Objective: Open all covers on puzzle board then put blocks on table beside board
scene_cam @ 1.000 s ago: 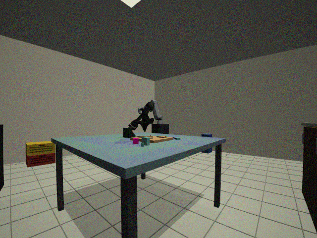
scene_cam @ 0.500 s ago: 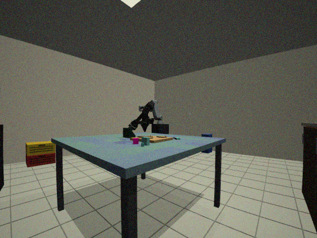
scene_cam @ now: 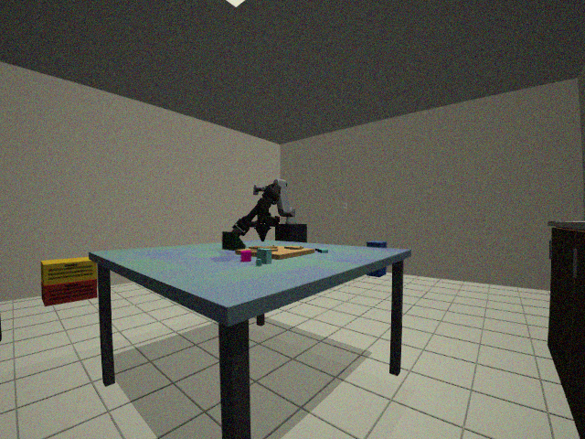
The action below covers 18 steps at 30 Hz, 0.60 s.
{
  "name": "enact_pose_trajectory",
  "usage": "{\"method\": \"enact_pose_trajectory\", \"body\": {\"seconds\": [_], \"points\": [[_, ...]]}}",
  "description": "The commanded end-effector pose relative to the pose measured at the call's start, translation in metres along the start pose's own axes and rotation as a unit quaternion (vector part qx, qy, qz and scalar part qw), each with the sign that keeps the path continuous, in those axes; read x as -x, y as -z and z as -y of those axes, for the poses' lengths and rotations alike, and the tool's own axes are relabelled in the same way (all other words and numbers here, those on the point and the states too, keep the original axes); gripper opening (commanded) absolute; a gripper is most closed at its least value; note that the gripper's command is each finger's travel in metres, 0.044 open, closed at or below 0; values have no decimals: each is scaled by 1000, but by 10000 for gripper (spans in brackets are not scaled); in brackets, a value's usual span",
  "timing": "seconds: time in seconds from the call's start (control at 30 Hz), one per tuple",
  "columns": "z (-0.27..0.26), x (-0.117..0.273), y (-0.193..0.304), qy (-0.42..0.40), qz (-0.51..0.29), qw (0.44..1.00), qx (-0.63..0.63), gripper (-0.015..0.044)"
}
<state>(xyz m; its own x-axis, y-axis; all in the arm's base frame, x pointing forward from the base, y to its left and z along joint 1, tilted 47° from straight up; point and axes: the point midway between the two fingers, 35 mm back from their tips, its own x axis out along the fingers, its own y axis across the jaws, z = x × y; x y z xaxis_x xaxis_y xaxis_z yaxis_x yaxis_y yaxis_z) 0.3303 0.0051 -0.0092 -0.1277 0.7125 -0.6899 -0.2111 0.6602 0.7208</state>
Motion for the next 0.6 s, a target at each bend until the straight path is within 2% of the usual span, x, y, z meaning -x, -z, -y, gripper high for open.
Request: {"method": "enact_pose_trajectory", "body": {"seconds": [0.0,0.57], "points": [[-1,-6,1,-3,-1,1000,-3,0],[-1,-23,1,-3,-1,1000,-3,0]]}}
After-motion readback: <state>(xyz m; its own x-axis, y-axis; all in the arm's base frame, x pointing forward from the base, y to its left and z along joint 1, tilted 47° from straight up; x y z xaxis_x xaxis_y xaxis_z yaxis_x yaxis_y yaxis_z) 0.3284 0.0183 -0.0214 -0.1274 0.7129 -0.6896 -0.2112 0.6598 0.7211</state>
